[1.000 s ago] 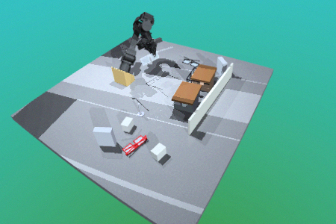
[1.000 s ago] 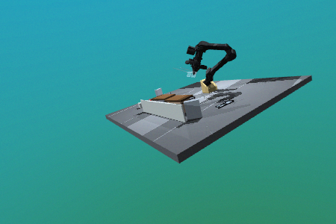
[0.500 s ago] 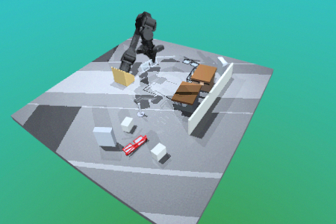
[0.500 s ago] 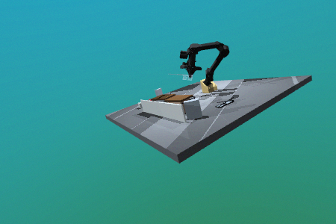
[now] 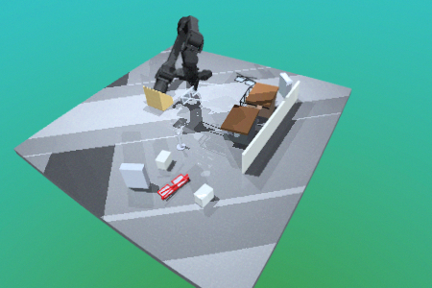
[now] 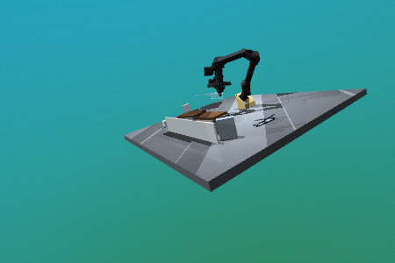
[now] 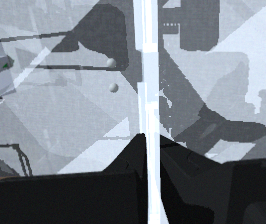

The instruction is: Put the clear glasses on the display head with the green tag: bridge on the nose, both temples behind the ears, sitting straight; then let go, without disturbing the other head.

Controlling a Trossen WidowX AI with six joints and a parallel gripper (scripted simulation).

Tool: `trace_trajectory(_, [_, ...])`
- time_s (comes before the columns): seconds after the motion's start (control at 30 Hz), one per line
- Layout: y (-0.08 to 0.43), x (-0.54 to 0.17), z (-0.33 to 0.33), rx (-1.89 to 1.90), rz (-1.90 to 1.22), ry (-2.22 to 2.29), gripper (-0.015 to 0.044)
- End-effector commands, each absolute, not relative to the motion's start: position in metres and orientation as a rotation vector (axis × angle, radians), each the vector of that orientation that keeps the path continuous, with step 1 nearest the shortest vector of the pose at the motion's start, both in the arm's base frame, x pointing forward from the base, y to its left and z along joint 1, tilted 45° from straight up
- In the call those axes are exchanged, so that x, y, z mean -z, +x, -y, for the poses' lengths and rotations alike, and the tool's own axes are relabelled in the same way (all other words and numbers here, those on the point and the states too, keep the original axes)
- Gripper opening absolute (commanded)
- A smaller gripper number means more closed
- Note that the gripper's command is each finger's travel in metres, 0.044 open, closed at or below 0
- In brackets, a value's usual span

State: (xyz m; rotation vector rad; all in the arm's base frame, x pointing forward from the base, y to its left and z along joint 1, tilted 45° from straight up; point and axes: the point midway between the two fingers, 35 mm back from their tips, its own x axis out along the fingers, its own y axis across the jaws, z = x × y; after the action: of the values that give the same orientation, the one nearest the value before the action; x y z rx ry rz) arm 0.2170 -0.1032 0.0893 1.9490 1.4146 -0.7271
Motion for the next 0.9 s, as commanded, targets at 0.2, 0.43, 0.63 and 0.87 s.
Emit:
trace_trajectory(0.2, [0.223, -0.055, 0.105, 0.665, -1.556, 1.848, 0.0])
trace_trajectory(0.43, [0.224, -0.042, 0.102, 0.641, -1.609, 1.813, 0.0])
trace_trajectory(0.63, [0.226, -0.037, 0.096, 0.648, -1.612, 1.805, 0.0])
trace_trajectory(0.87, [0.227, -0.03, 0.09, 0.644, -1.604, 1.811, 0.0])
